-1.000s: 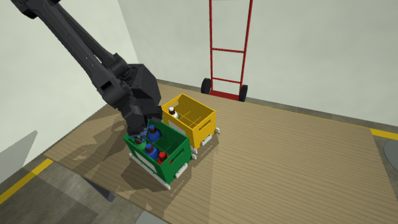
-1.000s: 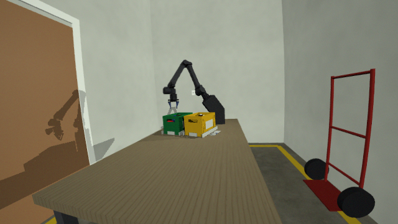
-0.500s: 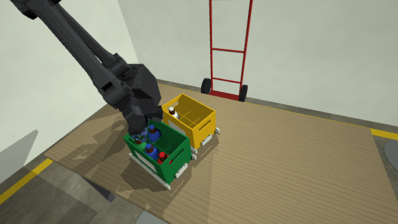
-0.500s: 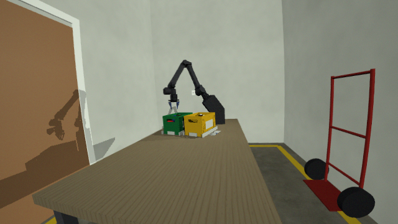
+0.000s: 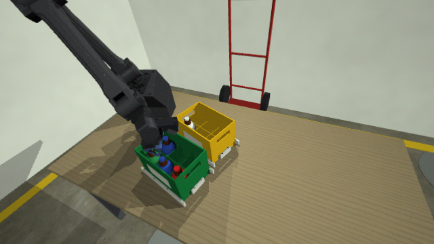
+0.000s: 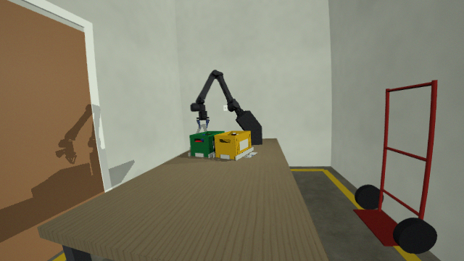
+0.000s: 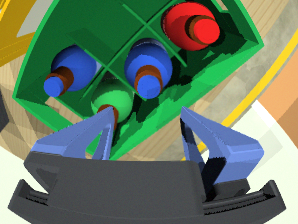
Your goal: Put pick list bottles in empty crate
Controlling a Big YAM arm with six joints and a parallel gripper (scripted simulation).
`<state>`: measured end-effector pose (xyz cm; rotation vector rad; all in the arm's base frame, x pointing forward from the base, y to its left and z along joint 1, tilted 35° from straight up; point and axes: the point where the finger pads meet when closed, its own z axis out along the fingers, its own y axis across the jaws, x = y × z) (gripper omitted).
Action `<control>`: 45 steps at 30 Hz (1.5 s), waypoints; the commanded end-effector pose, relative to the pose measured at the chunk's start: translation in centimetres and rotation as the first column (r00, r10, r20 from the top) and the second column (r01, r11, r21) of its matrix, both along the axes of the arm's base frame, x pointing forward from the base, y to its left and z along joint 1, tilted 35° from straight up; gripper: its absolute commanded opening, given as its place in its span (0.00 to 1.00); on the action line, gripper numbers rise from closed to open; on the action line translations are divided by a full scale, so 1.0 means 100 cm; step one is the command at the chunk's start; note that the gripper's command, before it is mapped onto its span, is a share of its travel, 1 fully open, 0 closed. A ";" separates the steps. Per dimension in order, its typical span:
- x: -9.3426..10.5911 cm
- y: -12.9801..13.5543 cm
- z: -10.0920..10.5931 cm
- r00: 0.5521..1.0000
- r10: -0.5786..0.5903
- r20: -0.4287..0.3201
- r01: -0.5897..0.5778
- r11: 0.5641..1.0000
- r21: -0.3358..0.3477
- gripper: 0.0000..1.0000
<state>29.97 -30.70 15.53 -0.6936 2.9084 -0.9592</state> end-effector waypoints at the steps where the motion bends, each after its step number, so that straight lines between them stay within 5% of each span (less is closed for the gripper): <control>1: -0.001 -0.009 -0.011 1.000 -0.004 -0.011 0.004 1.000 0.004 0.61; 45: 0.004 -0.037 -0.053 1.000 -0.004 -0.013 0.004 1.000 0.006 0.61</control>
